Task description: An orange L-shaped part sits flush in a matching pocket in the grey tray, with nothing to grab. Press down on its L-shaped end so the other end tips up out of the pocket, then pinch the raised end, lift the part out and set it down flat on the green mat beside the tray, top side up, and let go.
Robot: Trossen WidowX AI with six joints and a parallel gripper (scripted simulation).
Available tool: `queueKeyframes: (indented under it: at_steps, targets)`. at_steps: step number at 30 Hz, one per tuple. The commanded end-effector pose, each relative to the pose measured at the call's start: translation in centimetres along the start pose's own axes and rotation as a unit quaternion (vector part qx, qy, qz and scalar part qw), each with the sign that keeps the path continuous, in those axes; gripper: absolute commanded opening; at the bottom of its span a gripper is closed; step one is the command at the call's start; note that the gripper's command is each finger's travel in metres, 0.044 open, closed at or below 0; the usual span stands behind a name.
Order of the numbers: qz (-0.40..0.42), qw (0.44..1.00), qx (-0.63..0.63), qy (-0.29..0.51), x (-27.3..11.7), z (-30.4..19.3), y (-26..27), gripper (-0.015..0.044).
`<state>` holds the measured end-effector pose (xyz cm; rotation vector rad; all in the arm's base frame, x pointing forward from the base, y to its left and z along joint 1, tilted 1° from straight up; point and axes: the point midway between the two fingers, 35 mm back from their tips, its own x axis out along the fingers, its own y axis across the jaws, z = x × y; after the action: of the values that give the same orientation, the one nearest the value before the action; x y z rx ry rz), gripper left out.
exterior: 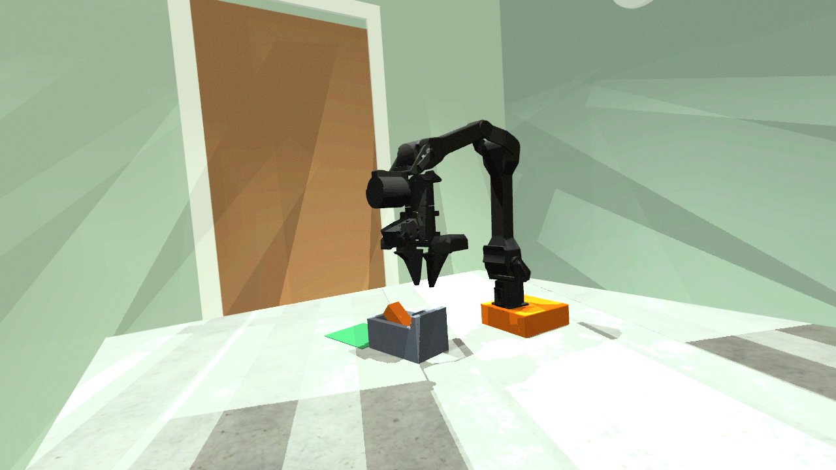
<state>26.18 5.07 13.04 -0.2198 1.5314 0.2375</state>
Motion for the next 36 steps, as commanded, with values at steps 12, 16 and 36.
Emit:
queueKeyframes:
  at_steps: [12, 16, 36]
  targets:
    - [-0.003, 0.957, 0.292, 0.0, -0.2, 0.6, -2.8, 0.028]
    - [-0.005, 0.864, 0.503, 0.001, -0.3, 0.8, -5.0, 0.028]
    - [-0.008, 0.708, 0.706, 0.002, 0.1, 0.9, -7.6, 0.028]
